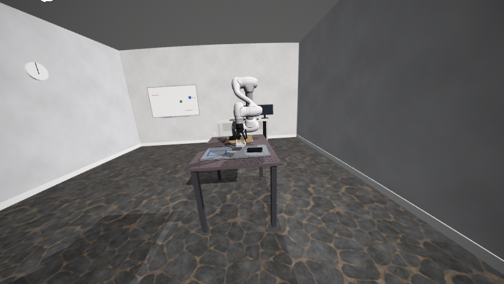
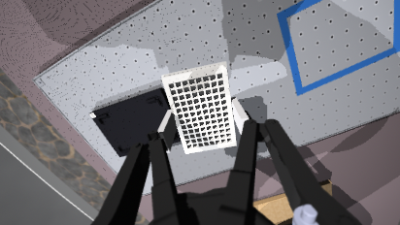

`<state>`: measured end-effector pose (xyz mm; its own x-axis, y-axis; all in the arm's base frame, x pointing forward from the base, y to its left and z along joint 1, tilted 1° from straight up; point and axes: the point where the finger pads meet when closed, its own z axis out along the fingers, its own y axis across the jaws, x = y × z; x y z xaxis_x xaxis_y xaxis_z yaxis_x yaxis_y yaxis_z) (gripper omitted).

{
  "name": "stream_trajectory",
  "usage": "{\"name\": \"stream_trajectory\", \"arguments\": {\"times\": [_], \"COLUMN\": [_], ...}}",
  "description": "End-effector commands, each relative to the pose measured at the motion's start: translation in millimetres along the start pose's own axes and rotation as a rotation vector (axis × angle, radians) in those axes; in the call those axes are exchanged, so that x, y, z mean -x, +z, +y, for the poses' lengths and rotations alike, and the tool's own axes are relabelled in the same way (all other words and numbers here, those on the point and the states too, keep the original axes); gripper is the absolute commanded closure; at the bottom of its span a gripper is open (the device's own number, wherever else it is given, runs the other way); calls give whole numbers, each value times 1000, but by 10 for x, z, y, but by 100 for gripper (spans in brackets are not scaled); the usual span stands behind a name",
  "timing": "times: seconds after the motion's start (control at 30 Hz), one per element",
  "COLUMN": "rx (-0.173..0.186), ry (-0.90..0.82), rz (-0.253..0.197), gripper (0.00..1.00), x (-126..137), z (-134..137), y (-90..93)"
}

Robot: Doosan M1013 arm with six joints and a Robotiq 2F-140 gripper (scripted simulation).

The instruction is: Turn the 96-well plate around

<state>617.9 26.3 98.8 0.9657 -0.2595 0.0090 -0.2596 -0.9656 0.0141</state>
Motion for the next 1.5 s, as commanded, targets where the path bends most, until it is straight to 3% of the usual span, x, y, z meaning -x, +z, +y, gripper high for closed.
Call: {"name": "stream_trajectory", "arguments": {"times": [0.0,1.47], "rx": [0,0], "ry": [0,0], "rz": [0,0], "gripper": [100,100], "x": [15,330], "z": [-62,-1357], "y": [-3,-42]}}
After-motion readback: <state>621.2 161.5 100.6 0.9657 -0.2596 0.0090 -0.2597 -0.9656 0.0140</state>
